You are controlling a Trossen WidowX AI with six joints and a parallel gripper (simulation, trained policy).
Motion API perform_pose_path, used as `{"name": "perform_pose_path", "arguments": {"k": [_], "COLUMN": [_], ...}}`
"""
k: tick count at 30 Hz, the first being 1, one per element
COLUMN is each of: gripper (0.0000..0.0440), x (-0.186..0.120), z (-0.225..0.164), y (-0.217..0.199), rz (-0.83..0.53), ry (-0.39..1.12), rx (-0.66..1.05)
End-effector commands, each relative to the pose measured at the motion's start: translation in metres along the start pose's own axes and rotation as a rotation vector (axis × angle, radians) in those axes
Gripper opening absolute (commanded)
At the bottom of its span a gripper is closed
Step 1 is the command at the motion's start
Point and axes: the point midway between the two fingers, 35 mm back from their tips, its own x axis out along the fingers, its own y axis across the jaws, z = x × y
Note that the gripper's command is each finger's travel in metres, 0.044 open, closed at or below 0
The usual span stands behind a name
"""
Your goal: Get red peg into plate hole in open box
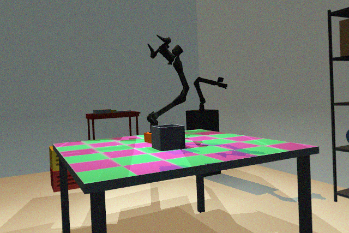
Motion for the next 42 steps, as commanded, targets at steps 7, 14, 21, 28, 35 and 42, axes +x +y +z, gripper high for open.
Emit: {"name": "perform_pose_path", "arguments": {"k": [7, 14, 21, 28, 35, 42], "gripper": [0.0434, 0.0434, 0.0433, 0.0432, 0.0440, 0.0439], "x": [0.029, 0.043, 0.051, 0.052, 0.047, 0.035], "z": [-0.015, -0.038, -0.070, -0.106, -0.143, -0.179], "y": [-0.049, -0.075, -0.095, -0.107, -0.112, -0.108], "rz": [-0.106, -0.181, -0.264, -0.351, -0.447, -0.533], "ry": [0.178, 0.322, 0.476, 0.633, 0.779, 0.938], "rx": [0.266, 0.443, 0.608, 0.752, 0.874, 0.968]}}
